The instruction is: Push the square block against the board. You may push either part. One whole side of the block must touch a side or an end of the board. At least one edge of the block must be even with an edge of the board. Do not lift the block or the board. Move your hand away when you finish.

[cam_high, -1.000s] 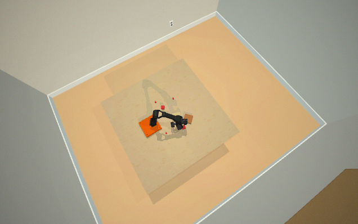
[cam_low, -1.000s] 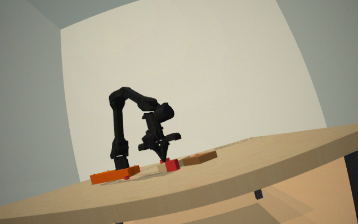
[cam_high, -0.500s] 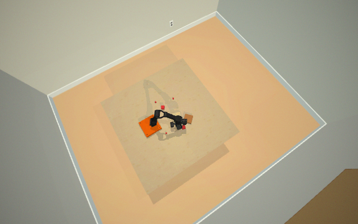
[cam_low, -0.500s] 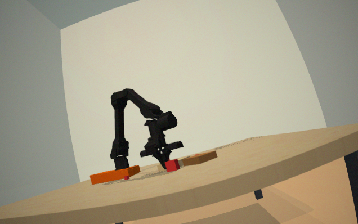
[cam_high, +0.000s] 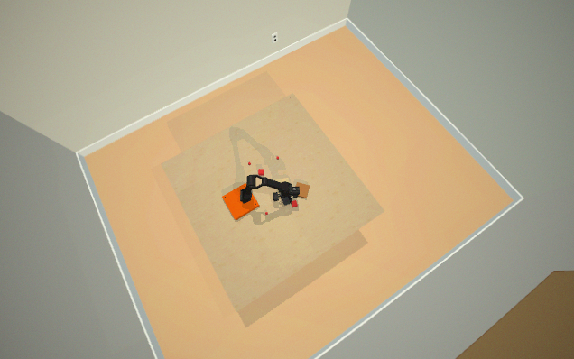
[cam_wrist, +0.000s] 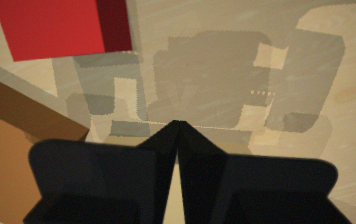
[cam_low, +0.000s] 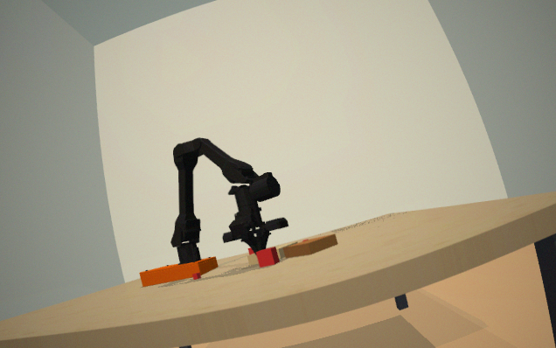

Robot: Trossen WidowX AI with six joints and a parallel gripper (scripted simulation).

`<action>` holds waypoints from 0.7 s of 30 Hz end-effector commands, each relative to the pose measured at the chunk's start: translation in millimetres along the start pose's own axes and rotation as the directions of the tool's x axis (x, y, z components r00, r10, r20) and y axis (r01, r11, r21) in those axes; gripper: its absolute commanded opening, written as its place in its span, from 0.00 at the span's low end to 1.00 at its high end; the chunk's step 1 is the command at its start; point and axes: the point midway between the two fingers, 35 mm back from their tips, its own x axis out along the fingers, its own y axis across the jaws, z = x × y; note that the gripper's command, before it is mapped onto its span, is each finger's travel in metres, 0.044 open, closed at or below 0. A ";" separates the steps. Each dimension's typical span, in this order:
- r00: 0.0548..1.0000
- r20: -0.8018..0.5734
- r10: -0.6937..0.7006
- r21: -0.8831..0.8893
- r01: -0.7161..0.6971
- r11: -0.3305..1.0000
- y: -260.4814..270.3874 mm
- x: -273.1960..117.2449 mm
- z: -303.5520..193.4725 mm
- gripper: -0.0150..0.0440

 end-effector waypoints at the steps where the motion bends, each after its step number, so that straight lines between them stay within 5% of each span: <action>1: 1.000 -0.010 -0.003 -0.001 0.003 1.000 -1.6 1.3 -10.2 0.25; 21: 1.000 -0.012 -0.004 -0.001 0.004 1.000 -2.8 1.2 -29.0 0.25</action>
